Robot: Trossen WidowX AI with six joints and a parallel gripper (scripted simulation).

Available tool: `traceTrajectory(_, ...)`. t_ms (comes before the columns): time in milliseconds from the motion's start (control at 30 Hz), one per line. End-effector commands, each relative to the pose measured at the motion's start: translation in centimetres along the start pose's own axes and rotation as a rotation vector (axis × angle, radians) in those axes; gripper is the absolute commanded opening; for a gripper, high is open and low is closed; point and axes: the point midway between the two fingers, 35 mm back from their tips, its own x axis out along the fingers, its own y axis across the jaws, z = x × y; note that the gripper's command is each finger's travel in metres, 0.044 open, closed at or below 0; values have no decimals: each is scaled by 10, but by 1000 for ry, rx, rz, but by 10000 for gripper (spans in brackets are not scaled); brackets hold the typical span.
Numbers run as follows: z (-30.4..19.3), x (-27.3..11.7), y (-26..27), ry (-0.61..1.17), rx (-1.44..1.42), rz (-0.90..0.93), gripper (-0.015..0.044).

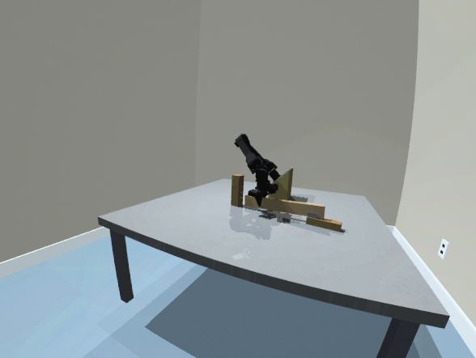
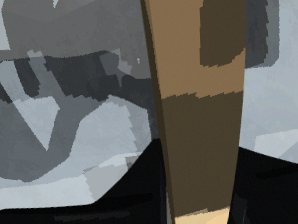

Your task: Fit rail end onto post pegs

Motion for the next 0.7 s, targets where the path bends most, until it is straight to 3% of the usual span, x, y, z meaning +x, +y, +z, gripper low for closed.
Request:
traceTrajectory(0,3,-6,-2,-13,-3,-9,0)
traceTrajectory(667,3,-16,-3,-13,-3,-9,0)
